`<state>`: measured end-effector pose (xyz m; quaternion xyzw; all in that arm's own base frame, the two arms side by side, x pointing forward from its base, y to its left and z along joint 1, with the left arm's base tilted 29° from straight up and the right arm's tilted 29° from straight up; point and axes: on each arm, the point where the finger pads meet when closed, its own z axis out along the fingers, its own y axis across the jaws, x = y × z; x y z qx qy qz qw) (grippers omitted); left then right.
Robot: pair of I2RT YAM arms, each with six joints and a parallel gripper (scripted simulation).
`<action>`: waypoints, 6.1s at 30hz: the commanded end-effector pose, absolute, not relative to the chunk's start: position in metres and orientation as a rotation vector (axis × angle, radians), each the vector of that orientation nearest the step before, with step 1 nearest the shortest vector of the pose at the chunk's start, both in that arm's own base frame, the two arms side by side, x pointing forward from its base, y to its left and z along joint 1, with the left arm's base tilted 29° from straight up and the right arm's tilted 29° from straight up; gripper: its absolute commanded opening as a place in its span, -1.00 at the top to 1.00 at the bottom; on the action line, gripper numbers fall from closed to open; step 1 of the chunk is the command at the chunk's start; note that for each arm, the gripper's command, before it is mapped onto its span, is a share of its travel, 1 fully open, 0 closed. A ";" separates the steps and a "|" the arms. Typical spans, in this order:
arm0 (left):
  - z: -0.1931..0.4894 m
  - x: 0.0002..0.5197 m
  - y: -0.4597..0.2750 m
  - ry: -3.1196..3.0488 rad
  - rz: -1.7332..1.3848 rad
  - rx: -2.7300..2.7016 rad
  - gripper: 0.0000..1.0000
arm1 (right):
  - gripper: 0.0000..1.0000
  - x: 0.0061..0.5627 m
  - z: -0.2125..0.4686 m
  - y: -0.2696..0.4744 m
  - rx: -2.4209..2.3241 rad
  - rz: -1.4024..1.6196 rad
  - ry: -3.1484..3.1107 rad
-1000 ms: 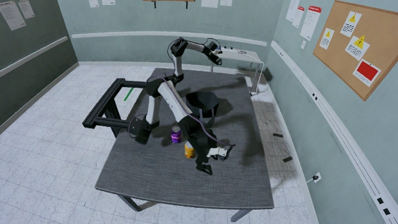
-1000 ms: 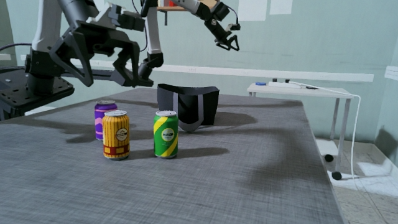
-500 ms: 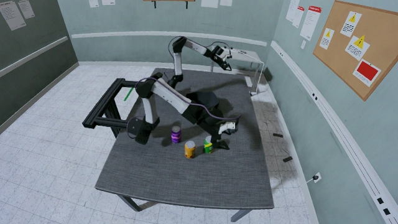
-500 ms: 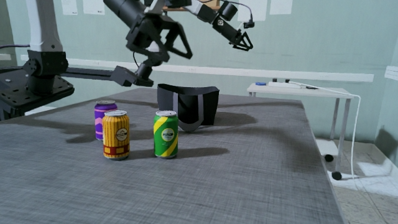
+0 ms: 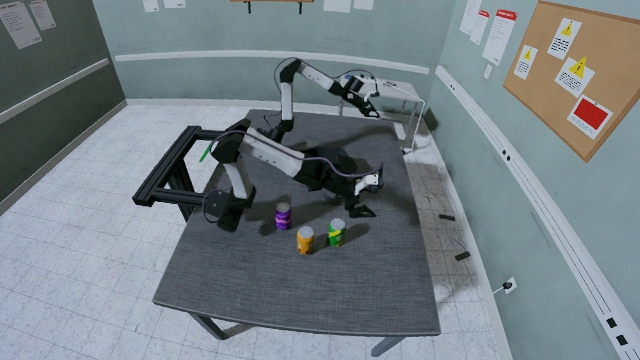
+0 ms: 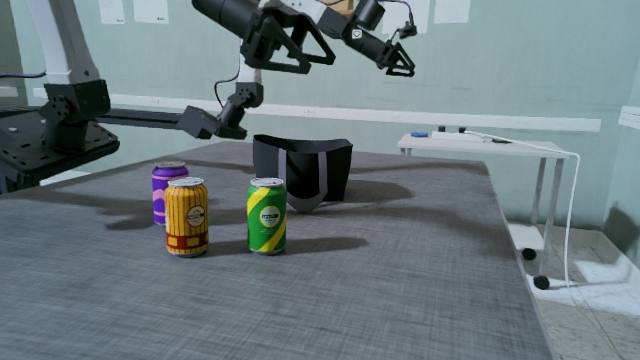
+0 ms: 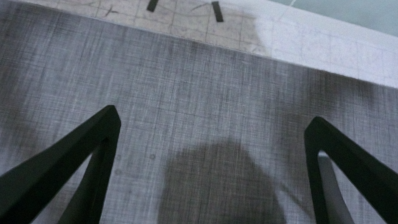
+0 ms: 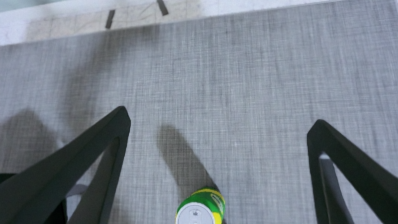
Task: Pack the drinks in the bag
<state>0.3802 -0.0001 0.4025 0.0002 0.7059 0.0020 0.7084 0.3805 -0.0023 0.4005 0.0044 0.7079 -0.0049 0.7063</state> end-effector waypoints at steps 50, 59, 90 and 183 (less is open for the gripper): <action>0.270 0.145 0.048 1.910 0.682 2.136 -1.00 | -1.00 0.376 0.429 -0.002 0.005 -0.027 1.485; 0.278 0.147 0.050 1.949 0.731 2.034 -1.00 | -1.00 0.376 0.429 -0.002 0.005 -0.027 1.485; 0.264 0.155 0.051 1.967 0.704 2.055 -1.00 | -0.68 0.364 0.378 -0.007 -0.040 -0.044 1.634; 0.264 0.155 0.051 1.966 0.704 2.056 -1.00 | -0.68 0.304 0.107 -0.060 -0.216 -0.206 2.003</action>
